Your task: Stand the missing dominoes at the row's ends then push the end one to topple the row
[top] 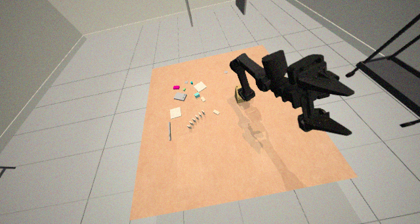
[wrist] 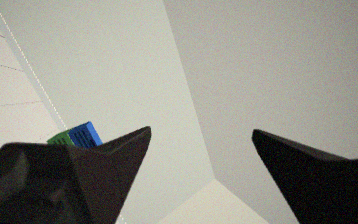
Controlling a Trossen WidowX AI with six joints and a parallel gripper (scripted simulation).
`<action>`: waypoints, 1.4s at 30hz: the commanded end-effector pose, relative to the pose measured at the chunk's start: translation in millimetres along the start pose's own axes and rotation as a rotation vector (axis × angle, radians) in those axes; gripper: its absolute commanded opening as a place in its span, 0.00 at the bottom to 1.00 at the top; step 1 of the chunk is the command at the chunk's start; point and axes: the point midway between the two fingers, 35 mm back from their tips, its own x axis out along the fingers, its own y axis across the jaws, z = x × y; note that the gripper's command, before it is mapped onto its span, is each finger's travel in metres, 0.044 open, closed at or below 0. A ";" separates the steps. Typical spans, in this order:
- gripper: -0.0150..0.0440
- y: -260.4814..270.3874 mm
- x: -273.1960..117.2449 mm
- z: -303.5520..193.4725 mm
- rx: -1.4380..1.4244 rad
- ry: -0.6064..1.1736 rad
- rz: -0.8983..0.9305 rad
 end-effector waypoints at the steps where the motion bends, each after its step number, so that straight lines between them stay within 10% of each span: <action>1: 1.00 74.0 5.6 7.0 -0.020 0.002 0.179; 21: 1.00 318.3 -96.5 -158.9 0.112 0.606 0.894; 42: 1.00 278.2 -342.5 -342.9 0.542 1.817 0.706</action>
